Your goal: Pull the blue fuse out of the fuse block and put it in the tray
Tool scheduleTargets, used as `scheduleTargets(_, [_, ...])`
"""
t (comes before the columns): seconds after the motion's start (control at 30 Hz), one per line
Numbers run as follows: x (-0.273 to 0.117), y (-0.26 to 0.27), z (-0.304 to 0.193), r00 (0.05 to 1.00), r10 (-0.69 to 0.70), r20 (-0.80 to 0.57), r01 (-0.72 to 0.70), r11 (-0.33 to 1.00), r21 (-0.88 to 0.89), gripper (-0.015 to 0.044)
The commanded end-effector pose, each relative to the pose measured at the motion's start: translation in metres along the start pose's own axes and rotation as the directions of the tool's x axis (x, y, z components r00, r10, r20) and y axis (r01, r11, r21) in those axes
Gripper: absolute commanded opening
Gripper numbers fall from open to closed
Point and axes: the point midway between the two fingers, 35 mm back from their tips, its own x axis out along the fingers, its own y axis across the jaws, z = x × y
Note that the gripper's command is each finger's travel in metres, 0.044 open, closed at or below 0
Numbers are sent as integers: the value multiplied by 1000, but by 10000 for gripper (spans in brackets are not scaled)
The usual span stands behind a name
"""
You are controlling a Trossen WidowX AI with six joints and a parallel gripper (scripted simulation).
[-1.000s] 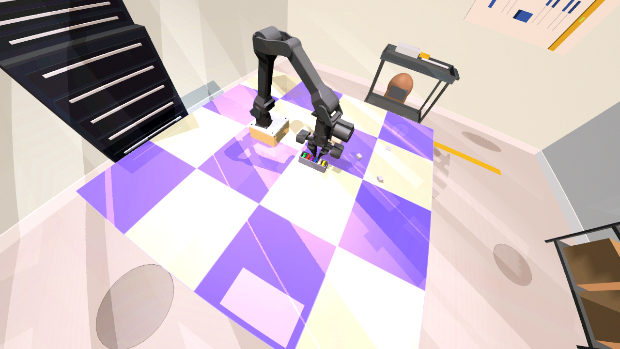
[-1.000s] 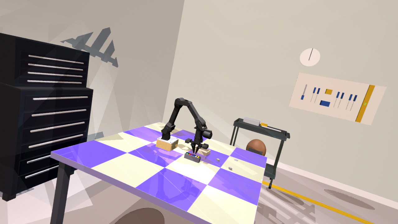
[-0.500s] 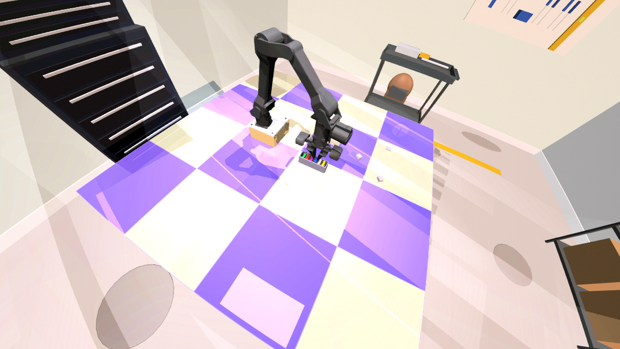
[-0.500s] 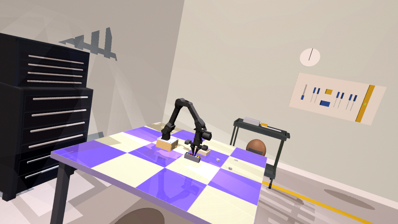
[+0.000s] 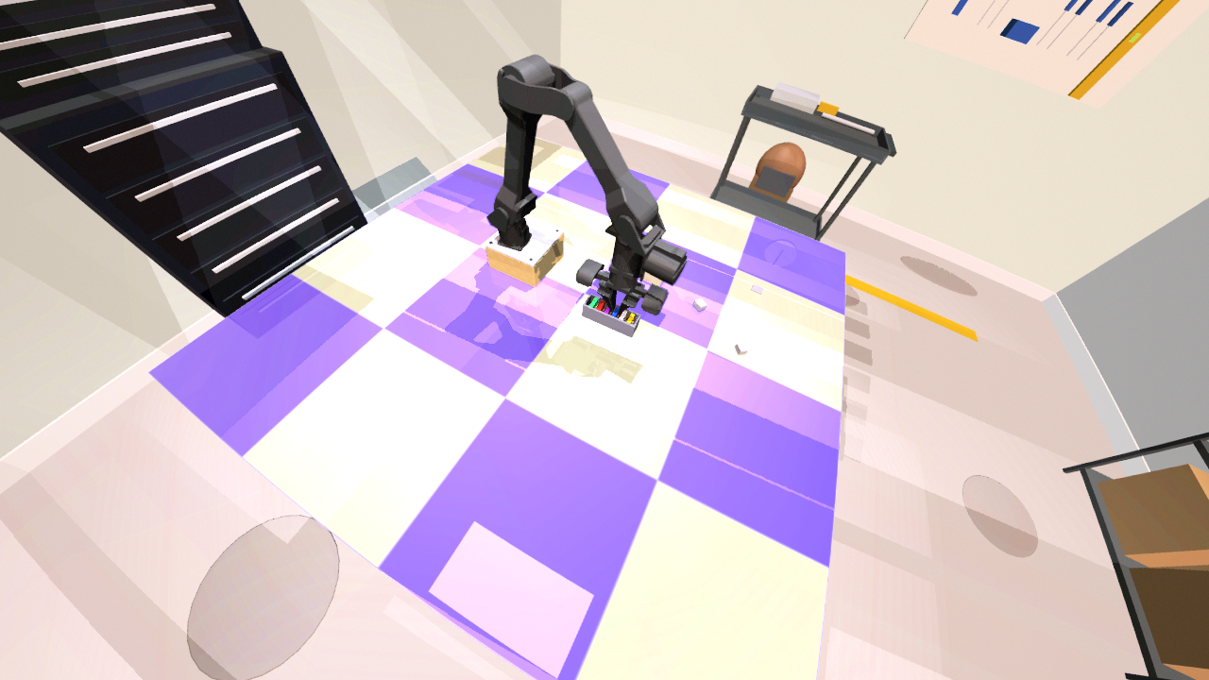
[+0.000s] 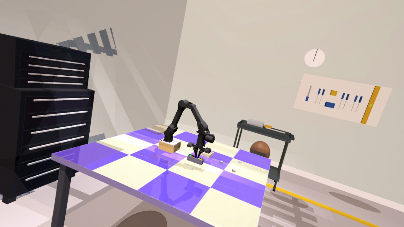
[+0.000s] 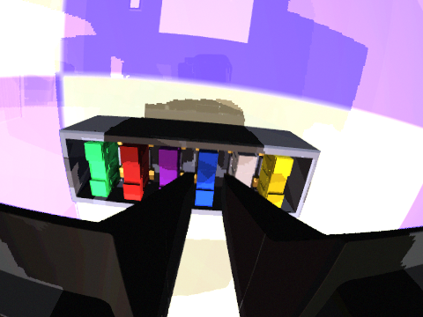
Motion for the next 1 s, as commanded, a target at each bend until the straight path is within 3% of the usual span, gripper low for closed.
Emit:
scheduleTargets(0.0, [5,1,1,1000,5,4,-5,1000,-3,68])
scheduleTargets(0.23, [6,1,1,1000,5,4,-5,1000,-3,68])
scheduleTargets(0.57, [4,1,0,1000,5,1,-5,1000,0,1])
scheduleTargets(0.97, [1,1,0,1000,5,1,-5,1000,-1,0])
